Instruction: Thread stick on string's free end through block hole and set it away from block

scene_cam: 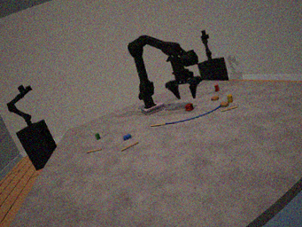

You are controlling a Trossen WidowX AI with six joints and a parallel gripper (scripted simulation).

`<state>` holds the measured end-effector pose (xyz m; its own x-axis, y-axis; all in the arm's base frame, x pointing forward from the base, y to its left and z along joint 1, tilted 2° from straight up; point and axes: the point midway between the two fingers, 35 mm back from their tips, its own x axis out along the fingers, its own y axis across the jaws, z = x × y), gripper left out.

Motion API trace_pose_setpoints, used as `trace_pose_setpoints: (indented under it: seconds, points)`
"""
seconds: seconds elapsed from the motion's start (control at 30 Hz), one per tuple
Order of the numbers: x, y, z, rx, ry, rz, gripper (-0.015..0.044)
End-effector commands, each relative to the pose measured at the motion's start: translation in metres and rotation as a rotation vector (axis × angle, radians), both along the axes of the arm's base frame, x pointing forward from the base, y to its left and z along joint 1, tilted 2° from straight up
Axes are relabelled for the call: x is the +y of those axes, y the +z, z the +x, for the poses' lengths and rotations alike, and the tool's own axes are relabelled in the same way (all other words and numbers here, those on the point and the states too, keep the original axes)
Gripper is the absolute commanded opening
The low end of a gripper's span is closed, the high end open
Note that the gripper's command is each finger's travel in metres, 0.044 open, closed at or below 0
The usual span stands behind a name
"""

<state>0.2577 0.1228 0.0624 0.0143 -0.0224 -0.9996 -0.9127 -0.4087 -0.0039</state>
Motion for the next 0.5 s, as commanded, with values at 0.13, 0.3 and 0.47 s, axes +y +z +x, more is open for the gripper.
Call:
trace_pose_setpoints:
  seconds: [0.13, 0.3, 0.47]
  points:
    - [0.0004, -0.0006, -0.0009, 0.004, 0.023, 0.010, 0.0440]
    - [-0.0008, -0.0005, -0.0006, 0.004, 0.023, 0.010, 0.0361]
    - [-0.0008, -0.0005, -0.0006, 0.004, 0.023, 0.010, 0.0237]
